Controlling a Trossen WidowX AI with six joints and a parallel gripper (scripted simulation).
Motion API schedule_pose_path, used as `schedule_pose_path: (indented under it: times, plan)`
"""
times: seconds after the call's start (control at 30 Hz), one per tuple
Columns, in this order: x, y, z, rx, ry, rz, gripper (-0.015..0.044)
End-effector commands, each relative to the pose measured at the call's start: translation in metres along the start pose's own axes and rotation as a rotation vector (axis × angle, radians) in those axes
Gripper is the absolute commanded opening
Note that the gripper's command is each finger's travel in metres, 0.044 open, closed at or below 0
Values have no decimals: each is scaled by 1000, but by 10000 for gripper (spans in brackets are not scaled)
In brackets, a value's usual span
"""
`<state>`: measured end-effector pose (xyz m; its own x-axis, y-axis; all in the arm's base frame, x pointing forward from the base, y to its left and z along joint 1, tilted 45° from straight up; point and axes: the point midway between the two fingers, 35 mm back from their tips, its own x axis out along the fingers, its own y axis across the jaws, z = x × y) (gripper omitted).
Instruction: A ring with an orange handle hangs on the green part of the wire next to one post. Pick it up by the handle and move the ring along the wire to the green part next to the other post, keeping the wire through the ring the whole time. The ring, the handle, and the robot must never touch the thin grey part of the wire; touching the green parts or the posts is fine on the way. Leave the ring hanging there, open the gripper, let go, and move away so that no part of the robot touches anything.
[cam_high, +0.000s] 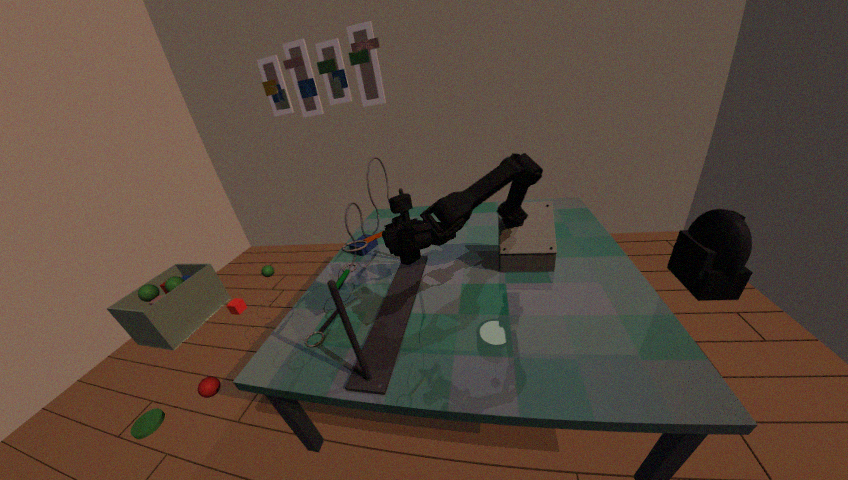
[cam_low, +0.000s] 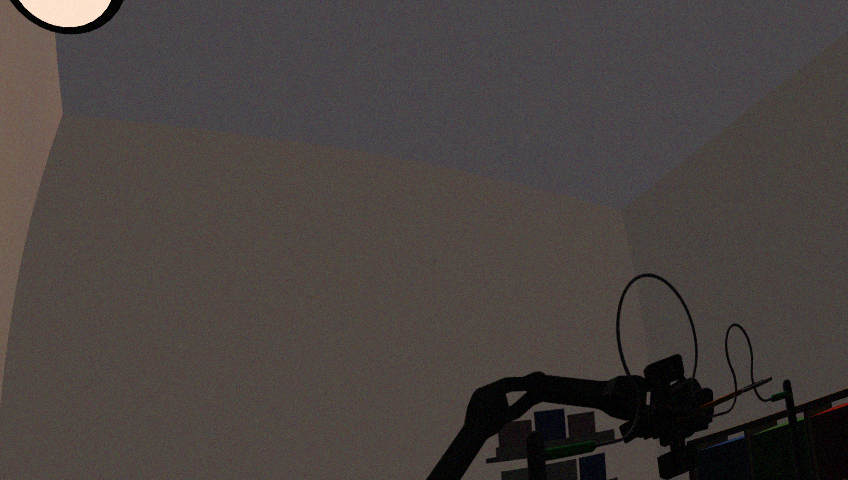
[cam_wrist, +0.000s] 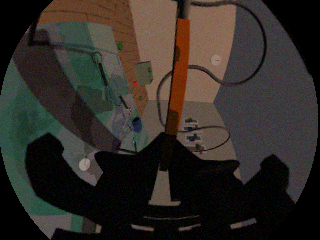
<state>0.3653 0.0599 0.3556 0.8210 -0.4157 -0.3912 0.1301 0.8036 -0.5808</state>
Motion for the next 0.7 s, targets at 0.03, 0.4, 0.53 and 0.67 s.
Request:
schedule_pose_path:
  times: [0.03, 0.4, 0.53, 0.67]
  plan:
    - [-2, -13, 0, -33, 0, -30, -150]
    - [-3, -27, 1, -111, 3, -67, -150]
    - [-4, -31, 2, -136, 4, -78, -150]
    - [-4, -36, 3, -161, 5, -90, -150]
